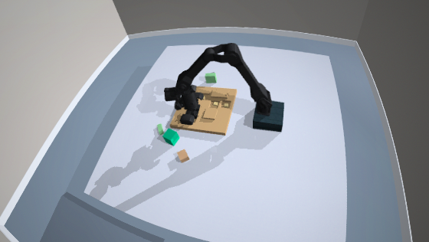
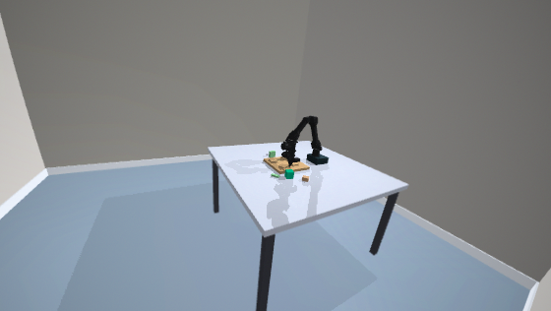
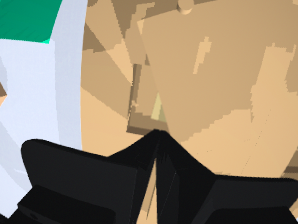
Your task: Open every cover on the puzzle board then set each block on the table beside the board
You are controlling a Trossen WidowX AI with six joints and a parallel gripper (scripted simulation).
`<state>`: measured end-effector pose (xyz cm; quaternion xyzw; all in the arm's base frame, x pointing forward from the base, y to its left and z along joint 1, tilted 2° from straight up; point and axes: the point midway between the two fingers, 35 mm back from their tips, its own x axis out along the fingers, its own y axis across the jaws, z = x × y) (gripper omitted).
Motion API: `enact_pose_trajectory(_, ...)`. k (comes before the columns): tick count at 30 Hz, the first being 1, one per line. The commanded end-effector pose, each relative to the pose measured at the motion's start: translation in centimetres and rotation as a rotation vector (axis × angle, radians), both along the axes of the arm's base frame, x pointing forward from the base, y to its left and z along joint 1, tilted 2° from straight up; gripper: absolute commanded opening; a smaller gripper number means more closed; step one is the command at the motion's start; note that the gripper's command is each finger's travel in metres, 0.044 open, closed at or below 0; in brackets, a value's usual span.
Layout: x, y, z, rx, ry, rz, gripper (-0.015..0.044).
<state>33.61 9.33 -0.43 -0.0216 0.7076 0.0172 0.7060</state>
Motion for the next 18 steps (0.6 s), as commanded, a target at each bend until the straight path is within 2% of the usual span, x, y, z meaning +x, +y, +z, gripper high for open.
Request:
enact_pose_trajectory(1,-0.1,-0.7,-0.1,-0.004,0.001,0.002,0.0000)
enact_pose_trajectory(18,0.4,-2.5,0.0,-0.006,0.000,0.002,0.0000)
